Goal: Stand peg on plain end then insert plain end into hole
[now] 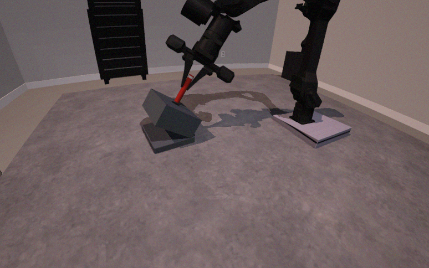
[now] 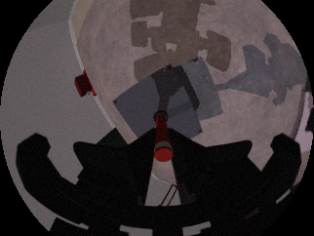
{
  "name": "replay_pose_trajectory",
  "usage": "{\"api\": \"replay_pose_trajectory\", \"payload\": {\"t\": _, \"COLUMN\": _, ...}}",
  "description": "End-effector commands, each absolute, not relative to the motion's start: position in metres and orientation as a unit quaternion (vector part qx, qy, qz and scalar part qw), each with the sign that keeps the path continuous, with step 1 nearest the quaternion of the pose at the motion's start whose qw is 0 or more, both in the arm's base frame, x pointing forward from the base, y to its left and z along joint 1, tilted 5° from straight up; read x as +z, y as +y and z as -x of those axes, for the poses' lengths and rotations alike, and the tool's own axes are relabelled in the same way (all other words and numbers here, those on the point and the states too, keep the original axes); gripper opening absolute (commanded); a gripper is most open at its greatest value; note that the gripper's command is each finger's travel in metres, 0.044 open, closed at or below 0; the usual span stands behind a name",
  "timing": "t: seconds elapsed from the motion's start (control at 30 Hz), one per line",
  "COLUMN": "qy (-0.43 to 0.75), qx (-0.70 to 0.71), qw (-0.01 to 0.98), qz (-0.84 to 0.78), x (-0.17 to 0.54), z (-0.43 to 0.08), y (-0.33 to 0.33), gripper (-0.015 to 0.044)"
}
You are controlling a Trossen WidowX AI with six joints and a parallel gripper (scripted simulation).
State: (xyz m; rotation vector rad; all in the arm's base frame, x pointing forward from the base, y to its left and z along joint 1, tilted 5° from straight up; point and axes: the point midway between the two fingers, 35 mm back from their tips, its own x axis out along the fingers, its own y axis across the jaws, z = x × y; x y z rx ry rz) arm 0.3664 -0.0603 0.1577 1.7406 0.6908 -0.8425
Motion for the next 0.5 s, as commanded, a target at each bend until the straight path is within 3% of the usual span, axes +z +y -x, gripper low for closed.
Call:
{"api": "replay_pose_trajectory", "payload": {"t": 0.0, "qy": 0.287, "qx": -0.351, "qw": 0.518, "qz": -0.725, "x": 0.1555, "z": -0.3685, "y": -0.0604, "gripper": 0.0}}
{"api": "replay_pose_trajectory", "payload": {"t": 0.47, "qy": 0.287, "qx": -0.351, "qw": 0.518, "qz": -0.725, "x": 0.1477, "z": -0.3741, "y": -0.0605, "gripper": 0.0}}
